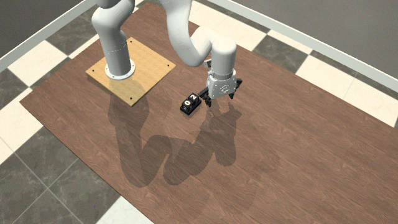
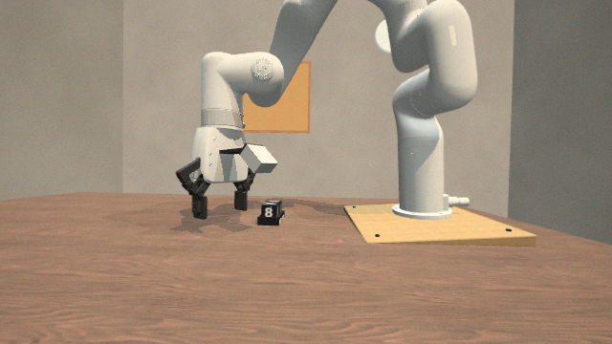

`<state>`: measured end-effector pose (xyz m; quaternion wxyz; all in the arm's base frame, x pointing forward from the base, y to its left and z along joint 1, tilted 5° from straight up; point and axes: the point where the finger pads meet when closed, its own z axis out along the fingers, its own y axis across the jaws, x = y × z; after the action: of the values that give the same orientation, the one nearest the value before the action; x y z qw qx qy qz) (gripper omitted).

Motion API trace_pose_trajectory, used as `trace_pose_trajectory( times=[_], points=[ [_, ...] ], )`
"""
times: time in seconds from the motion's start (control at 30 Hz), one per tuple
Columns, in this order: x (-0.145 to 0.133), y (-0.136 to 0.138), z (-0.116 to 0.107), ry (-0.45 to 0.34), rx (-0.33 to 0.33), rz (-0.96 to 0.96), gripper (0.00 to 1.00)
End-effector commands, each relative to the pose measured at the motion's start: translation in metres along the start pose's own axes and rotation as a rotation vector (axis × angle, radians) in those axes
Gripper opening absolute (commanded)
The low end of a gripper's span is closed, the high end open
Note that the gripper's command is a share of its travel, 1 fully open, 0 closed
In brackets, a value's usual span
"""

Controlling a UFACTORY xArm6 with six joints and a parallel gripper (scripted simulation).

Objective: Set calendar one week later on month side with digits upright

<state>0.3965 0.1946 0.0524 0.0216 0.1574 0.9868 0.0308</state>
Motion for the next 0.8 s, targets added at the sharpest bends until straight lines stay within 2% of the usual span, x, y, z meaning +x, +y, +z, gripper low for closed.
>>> trace_pose_trajectory(
  times=[0.0,0.3,0.57,0.77],
  points=[
    [-0.001,0.001,-0.001,-0.003,-0.003,0.0,1.0],
    [-0.001,0.001,-0.003,-0.003,-0.003,0.0,1.0],
    [-0.001,0.001,-0.026,-0.003,-0.003,0.0,1.0],
    [-0.001,0.001,-0.03,-0.003,-0.003,0.0,1.0]
  ],
)
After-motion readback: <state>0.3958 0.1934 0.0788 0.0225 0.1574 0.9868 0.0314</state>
